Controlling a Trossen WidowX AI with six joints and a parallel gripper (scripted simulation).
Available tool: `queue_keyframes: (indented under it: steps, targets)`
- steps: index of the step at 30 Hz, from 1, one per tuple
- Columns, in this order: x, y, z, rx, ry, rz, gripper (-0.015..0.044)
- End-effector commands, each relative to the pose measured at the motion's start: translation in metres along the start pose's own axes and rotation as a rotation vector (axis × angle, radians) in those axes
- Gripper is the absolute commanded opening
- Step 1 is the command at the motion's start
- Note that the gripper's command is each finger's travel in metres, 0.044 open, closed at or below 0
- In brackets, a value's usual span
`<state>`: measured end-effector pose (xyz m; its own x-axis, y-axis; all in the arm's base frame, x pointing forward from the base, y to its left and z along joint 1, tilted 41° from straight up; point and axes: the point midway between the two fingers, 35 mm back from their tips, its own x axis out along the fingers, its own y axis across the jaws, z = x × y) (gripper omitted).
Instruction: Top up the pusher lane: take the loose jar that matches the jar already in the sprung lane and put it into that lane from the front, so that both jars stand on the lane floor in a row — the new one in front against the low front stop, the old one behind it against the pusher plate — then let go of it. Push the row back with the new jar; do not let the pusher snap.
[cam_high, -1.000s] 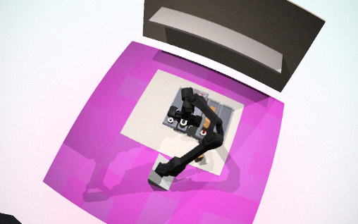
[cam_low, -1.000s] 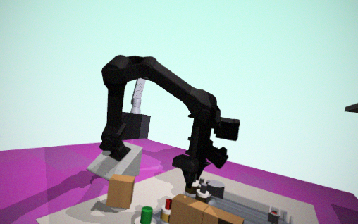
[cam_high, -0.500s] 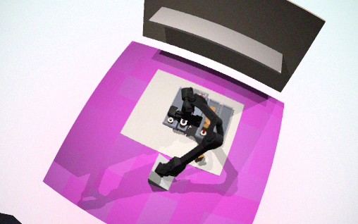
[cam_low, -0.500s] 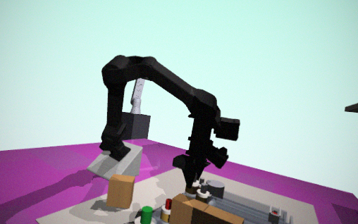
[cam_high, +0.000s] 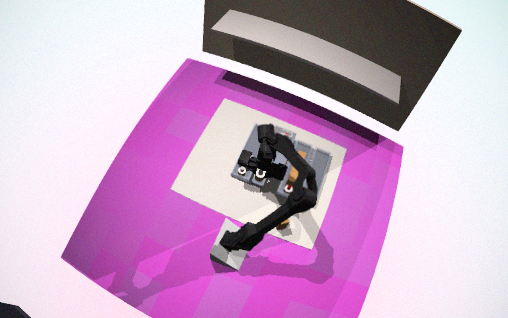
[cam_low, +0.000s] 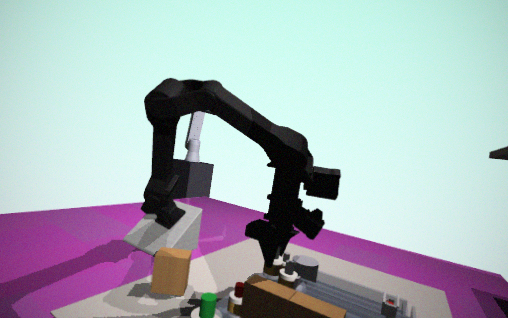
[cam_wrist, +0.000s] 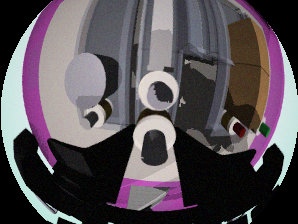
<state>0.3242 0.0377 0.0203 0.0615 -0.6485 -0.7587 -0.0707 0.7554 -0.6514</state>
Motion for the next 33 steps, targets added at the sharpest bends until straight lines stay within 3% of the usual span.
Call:
queue_keyframes:
  steps: [1, 33]
  targets:
    - [-0.0025, -0.0008, 0.0063, 0.008, -0.023, -0.003, 0.0000]
    - [-0.0003, -0.0019, 0.0095, 0.008, -0.023, -0.003, 0.0000]
